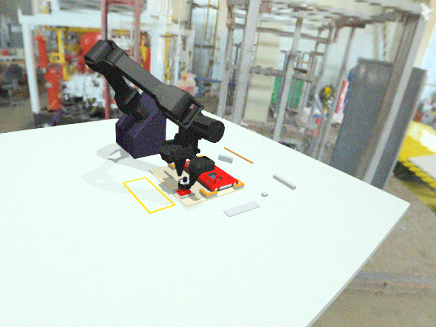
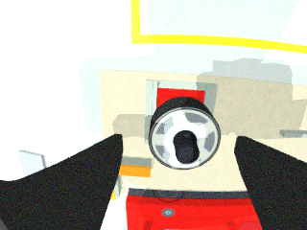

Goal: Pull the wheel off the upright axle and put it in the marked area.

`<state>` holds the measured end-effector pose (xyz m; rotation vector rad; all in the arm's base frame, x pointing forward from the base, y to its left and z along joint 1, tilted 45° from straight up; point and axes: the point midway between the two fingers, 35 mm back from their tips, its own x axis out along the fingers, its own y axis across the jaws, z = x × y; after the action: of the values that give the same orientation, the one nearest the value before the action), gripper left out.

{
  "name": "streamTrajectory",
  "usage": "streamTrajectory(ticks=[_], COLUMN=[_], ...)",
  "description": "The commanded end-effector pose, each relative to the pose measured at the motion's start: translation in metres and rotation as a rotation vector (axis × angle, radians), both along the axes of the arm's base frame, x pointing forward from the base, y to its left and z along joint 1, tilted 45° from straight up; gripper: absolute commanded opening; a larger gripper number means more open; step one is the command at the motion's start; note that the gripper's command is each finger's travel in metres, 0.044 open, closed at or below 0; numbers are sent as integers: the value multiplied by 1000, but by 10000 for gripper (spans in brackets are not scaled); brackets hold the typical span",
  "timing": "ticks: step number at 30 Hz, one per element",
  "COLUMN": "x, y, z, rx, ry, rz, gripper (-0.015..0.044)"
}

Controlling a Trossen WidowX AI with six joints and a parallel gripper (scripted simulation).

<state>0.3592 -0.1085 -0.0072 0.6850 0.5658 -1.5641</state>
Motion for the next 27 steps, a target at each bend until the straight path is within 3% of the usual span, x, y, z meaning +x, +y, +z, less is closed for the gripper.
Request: streamTrajectory(ticks=[1,3,5,18,24,27], x=[-4,-4,-5,-5,-5,-5], y=[-10,-10,-9,-9,-8,-7], z=[-12,-12,-9,-9,-8,-8], rx=[-7,-7,-1,-1,-1,-1], ry=[8,8,11,11,11,11], rz=[6,6,-6,-6,-6,-6], gripper=[300,300,248,161,3,0])
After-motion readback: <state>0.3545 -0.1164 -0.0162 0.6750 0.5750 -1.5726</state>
